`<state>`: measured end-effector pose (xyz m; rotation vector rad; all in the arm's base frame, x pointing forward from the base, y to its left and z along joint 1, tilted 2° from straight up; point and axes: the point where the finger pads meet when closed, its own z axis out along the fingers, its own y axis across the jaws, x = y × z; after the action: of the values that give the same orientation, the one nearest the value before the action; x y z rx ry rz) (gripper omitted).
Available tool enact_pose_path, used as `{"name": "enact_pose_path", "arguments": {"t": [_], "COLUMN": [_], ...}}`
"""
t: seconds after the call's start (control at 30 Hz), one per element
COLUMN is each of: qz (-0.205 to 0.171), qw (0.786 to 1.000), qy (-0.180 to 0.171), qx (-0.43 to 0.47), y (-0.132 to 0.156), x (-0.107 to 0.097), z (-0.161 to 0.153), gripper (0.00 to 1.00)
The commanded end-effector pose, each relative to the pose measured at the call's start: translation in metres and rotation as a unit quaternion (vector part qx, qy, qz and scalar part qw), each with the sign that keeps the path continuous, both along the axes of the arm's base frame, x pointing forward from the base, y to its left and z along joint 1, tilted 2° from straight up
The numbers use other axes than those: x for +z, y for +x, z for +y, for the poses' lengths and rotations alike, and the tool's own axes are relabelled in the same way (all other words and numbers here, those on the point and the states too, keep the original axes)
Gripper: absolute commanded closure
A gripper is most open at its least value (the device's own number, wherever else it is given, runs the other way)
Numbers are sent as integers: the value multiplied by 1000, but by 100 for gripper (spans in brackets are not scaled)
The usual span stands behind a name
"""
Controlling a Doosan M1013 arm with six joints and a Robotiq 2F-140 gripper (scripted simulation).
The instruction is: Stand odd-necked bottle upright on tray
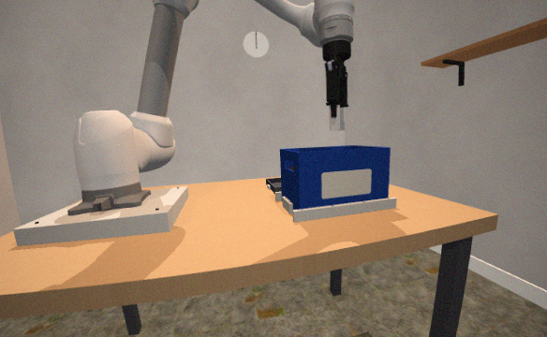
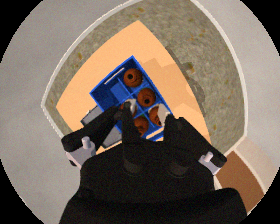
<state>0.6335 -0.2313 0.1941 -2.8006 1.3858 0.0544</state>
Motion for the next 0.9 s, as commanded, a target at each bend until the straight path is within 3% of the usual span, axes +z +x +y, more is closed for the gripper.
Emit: {"name": "enact_pose_path", "arguments": {"t": [0.0, 0.87], "qz": [0, 0], "qw": [1000, 1000], "qy": [0, 0], "qx": [0, 0], "y": [0, 0], "x": [0, -4], "z": [0, 0], "gripper": [62, 62]}}
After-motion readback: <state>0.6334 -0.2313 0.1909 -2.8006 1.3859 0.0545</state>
